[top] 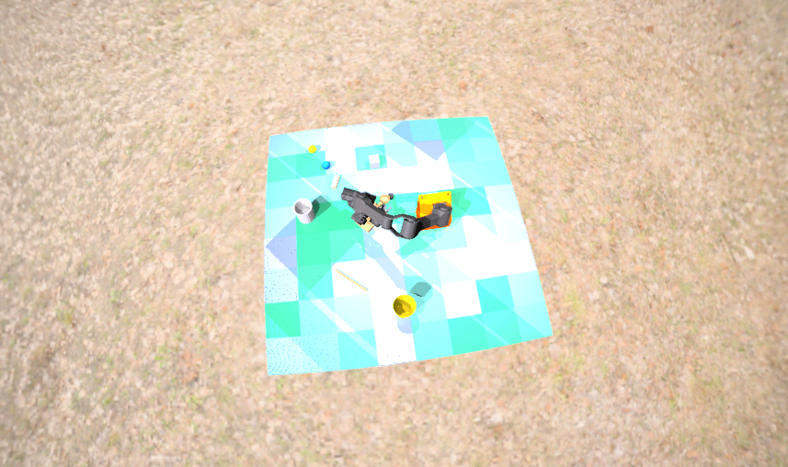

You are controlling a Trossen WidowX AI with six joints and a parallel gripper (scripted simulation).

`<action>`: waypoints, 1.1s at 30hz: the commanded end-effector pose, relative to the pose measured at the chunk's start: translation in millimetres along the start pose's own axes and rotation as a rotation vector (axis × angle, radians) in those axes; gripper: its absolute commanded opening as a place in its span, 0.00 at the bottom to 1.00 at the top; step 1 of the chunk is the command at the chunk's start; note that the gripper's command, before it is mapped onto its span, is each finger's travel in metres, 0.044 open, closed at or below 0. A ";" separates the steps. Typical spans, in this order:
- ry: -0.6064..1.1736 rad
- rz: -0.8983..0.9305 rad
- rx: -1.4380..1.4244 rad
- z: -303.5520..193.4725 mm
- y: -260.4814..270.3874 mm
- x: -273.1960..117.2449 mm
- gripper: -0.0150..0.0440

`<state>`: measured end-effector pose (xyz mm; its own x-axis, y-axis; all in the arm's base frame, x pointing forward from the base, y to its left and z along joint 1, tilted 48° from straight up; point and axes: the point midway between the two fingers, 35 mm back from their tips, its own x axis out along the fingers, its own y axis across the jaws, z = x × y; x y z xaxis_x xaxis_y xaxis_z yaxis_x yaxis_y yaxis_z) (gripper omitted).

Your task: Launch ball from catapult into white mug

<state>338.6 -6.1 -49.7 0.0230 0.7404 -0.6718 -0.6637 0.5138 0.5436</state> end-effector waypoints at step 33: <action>-0.004 -0.005 0.008 -1.0 0.2 -35.7 1.00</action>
<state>338.9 -38.3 -22.4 0.0359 0.7349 -0.6772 -0.6633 0.5244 0.5339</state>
